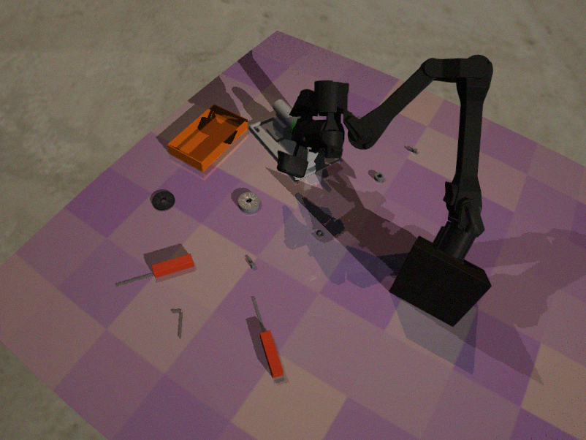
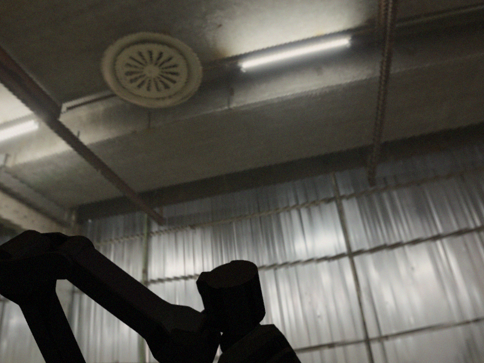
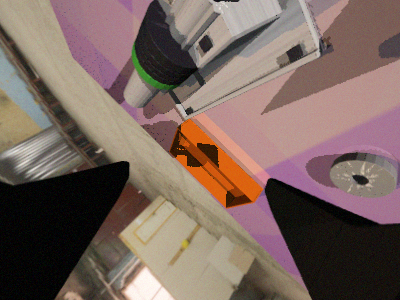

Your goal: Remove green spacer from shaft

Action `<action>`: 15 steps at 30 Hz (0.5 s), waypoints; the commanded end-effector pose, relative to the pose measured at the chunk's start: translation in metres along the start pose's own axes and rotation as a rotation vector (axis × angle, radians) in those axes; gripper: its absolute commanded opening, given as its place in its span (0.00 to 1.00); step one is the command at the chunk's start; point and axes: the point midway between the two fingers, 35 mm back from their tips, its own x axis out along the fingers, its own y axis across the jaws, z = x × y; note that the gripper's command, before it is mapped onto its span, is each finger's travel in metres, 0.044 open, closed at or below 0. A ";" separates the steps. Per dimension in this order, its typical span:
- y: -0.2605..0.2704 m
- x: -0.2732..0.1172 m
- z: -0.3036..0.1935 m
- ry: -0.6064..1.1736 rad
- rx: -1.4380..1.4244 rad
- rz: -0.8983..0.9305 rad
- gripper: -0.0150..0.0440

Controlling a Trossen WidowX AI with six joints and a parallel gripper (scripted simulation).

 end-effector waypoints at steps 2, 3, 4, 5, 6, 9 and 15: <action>0.001 -0.010 0.079 -0.058 0.540 -0.040 1.00; 0.001 -0.012 0.087 -0.065 0.602 -0.041 1.00; 0.001 -0.013 0.095 -0.072 0.664 -0.042 1.00; 0.001 -0.015 0.102 -0.080 0.725 -0.042 1.00; 0.000 -0.017 0.110 -0.088 0.787 -0.042 1.00; 0.000 -0.017 0.116 -0.096 0.856 -0.042 1.00; 0.000 -0.017 0.116 -0.096 0.856 -0.042 1.00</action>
